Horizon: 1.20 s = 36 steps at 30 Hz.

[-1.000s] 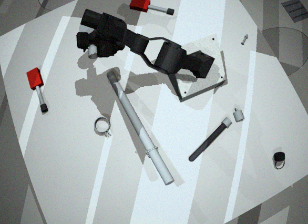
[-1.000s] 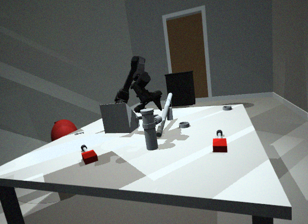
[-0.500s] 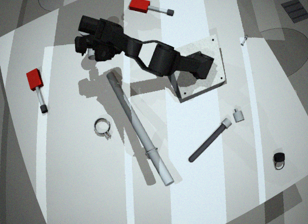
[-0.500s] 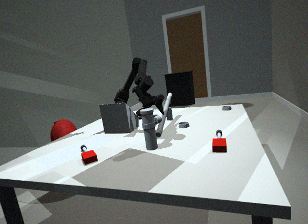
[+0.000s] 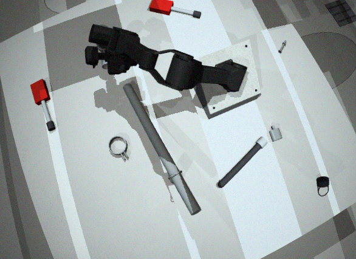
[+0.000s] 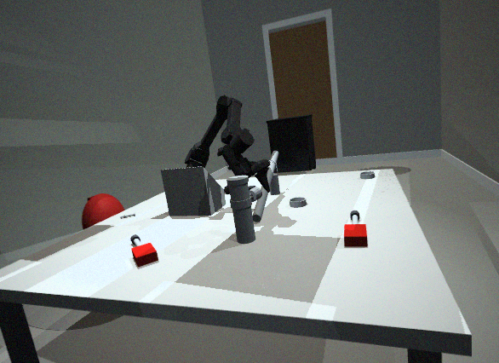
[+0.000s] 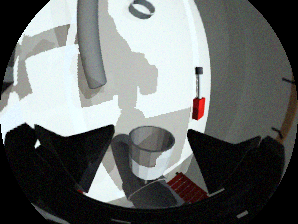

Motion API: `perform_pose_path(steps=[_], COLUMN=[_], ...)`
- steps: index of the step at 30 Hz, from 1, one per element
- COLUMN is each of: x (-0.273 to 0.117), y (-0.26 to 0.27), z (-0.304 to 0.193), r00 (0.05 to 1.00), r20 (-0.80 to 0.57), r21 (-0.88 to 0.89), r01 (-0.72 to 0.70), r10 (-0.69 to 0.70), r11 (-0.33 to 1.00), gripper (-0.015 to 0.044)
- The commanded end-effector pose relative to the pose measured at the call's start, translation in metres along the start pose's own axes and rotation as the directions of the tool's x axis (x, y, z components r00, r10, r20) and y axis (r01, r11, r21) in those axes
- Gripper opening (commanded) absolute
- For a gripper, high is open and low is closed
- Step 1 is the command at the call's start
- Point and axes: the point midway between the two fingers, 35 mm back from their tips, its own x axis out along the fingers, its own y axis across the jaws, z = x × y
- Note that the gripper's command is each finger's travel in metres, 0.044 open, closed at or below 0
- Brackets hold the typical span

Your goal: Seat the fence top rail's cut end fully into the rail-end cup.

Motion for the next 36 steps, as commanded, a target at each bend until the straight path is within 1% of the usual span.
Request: perform_pose_path(steps=[1,6,18,21,25,36], x=[0.0069,0.0139,0.0142,0.0142,0.0127,0.0096], y=[0.0017,0.0023,0.0023,0.0023,0.0047,0.0102], z=[-0.0011,-0.0006,-0.0006,-0.0006,-0.0007,-0.0012], r00=[1.0,1.0,1.0,1.0,1.0,0.999], r20=[-0.003,-0.002,-0.002,-0.002,0.013,0.047], r21=[0.008,0.008,0.008,0.008,-0.018,-0.076], r01=[-0.003,-0.003,-0.003,-0.003,-0.003,-0.001], r10=[0.003,0.003,0.003,0.003,0.003,0.005], r11=[1.0,1.0,1.0,1.0,1.0,0.997], gripper=[0.044,0.044,0.0125,0.0105,0.0,0.0])
